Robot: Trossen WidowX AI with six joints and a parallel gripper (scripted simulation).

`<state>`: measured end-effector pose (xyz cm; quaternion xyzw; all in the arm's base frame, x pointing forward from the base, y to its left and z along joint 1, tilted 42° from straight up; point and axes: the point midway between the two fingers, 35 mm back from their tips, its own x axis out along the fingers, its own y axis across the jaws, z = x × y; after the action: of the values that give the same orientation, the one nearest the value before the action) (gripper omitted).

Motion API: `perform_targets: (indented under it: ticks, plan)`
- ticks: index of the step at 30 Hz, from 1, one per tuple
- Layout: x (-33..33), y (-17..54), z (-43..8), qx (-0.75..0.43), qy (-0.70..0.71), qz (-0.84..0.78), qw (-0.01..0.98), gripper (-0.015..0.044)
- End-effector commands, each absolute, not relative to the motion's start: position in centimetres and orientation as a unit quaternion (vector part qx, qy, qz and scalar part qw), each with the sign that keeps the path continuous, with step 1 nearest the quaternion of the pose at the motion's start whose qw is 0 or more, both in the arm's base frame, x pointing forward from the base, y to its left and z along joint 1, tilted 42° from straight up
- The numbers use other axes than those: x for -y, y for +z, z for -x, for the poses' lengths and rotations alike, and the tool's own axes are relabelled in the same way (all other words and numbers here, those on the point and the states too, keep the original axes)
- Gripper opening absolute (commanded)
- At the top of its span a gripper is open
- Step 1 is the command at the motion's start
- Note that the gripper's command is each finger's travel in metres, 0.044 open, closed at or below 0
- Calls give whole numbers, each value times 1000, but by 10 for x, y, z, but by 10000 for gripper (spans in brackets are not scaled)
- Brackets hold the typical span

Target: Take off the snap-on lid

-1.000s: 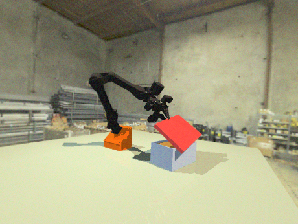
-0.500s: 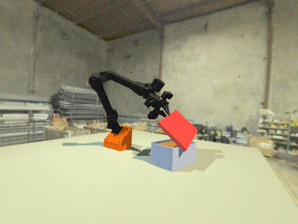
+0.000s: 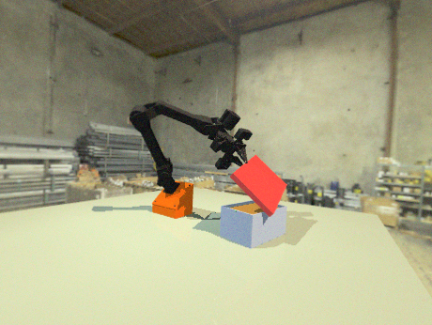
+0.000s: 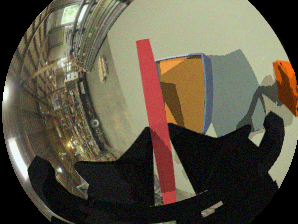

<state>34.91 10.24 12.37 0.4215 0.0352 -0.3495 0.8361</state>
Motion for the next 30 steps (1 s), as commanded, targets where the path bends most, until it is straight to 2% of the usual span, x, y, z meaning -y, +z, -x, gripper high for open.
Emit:
perform_targets:
  ticks: [1, 30]
  plan:
    - [-97, 129, -347, -33, -347, -425, 835, 0]
    - [-54, 166, -333, -33, -348, -424, 836, 0]
